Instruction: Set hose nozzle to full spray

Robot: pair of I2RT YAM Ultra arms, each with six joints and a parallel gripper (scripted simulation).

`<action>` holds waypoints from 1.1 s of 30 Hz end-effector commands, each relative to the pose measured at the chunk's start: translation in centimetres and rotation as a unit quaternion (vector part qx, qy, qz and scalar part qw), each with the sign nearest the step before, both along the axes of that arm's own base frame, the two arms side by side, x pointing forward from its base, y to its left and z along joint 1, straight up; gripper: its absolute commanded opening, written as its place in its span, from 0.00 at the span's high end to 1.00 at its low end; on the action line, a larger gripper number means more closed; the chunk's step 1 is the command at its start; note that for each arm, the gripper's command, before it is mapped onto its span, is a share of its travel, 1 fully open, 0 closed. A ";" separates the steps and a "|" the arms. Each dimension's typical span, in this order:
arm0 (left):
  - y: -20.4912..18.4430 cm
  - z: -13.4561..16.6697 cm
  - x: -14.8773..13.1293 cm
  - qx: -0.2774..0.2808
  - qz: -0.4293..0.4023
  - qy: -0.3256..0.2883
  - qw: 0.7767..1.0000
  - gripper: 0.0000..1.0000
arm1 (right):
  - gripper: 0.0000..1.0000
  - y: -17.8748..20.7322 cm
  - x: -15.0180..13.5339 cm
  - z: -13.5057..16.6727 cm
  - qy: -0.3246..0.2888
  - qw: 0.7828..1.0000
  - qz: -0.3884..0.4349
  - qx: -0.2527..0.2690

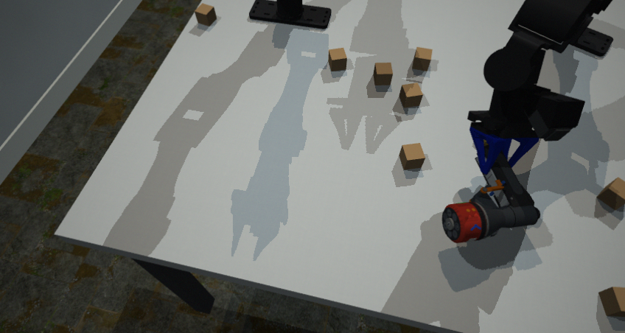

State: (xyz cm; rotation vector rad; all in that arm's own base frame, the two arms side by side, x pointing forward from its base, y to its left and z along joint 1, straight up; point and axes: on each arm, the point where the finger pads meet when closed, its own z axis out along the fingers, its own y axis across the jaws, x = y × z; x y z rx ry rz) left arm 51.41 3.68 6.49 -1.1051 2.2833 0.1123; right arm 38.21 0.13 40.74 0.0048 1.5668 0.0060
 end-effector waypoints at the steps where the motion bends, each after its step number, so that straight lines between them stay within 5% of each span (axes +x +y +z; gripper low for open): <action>1: 0.5 4.6 2.3 0.012 0.007 -0.067 0.998 0.64 | 0.63 0.4 -0.6 2.8 -0.032 0.999 0.004 -0.003; 25: 0.3 2.3 0.9 0.013 0.003 -0.036 0.999 0.64 | 0.63 0.4 -0.6 2.8 -0.032 0.999 0.004 -0.003; 33: -0.3 3.7 1.6 0.011 -0.001 -0.053 0.999 0.64 | 0.63 0.4 -0.6 2.8 -0.032 0.999 0.004 -0.003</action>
